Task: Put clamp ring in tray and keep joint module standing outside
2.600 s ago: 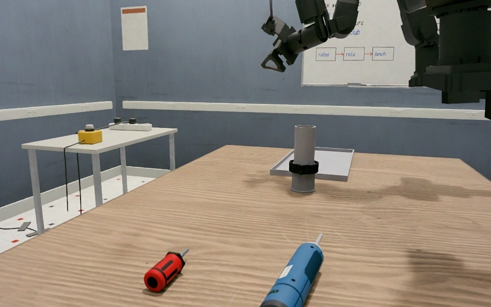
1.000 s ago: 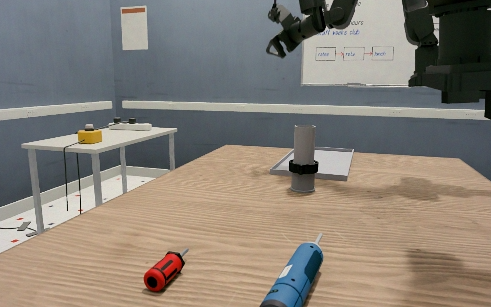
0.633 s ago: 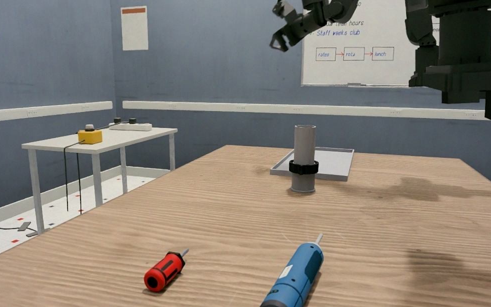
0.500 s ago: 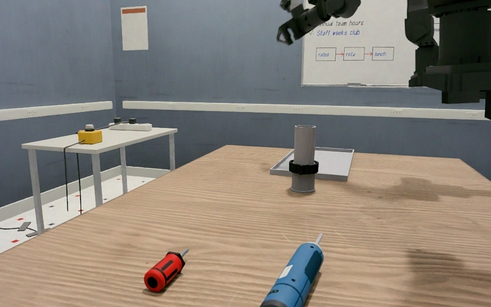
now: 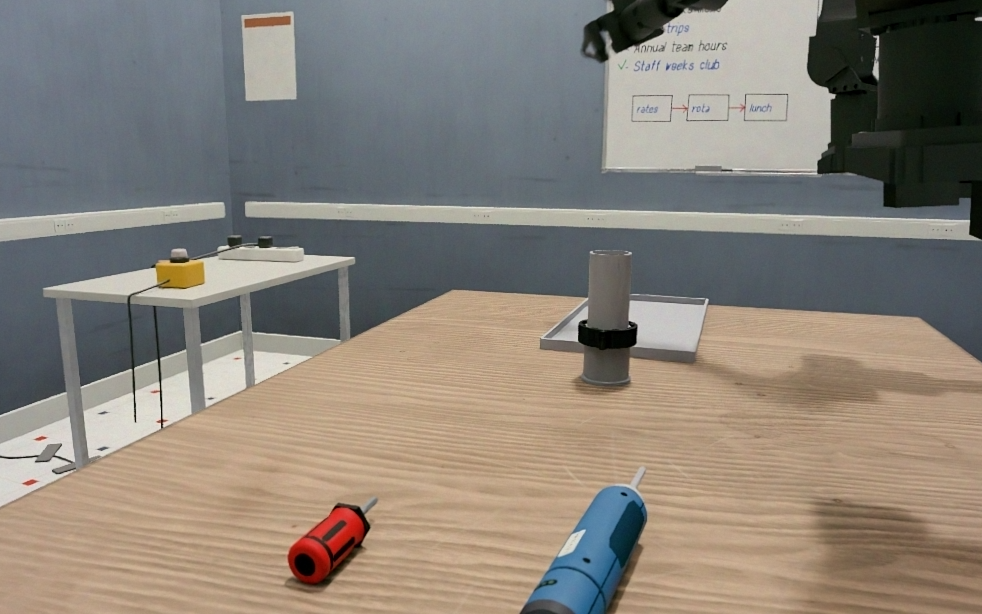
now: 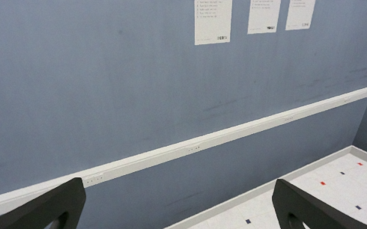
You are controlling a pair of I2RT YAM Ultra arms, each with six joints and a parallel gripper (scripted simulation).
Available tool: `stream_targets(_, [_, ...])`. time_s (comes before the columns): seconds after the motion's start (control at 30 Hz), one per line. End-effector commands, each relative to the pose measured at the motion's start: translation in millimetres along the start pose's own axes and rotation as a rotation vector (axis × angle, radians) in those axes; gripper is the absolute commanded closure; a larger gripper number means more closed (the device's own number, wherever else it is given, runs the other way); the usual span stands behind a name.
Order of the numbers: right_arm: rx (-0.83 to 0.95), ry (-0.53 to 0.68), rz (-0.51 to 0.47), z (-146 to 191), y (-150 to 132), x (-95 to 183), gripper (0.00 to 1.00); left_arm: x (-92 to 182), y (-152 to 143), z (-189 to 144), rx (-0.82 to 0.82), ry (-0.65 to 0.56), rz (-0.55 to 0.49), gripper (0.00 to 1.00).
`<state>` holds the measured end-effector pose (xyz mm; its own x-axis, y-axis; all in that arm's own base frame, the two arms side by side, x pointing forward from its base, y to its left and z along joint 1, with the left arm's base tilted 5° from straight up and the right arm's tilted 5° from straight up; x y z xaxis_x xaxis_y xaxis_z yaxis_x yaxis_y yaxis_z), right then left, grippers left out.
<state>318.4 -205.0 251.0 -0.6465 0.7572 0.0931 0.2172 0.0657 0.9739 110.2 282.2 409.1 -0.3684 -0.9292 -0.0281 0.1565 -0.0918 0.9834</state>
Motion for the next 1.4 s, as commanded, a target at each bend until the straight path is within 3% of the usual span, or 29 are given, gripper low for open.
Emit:
stream_targets(0.0, [-0.091, -0.016, -0.033, -34, 35, 1, 0.0, 3, 9, 4, 0.013, 0.013, 0.007, 0.0])
stream_targets(0.1, [-0.132, -0.052, -0.036, -61, 46, -1, 0.0, 3, 9, 4, 0.013, 0.013, 0.007, 0.0])
stream_targets(0.27, [-0.132, -0.052, -0.036, -61, 46, -1, 0.0, 3, 9, 4, 0.013, 0.013, 0.007, 0.0])
stream_targets(0.67, [-0.275, -0.198, -0.071, -162, 83, 33, 0.0, 3, 9, 4, 0.013, 0.013, 0.007, 0.0])
stream_targets(0.83, [-0.275, -0.198, -0.071, -162, 83, 33, 0.0, 3, 9, 4, 0.013, 0.013, 0.007, 0.0])
stream_targets(1.23, [-0.396, -0.342, -0.124, -236, 115, 101, 0.0, 3, 9, 4, 0.013, 0.013, 0.007, 0.0])
stream_targets(1.37, [-0.396, -0.342, -0.124, -236, 115, 101, 0.0, 3, 9, 4, 0.013, 0.013, 0.007, 0.0])
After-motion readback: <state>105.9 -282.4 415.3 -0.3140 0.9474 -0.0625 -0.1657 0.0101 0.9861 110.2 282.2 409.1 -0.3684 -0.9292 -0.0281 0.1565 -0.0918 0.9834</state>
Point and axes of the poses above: on each arm, the point where the finger pads meet when closed, its own x axis back along the fingers, its own z axis across the jaws, y = z × x, the point moved 8 cm from there along x, back along the fingers, and after that the axes turned 10 degrees about -x, right-handed, at the moved point
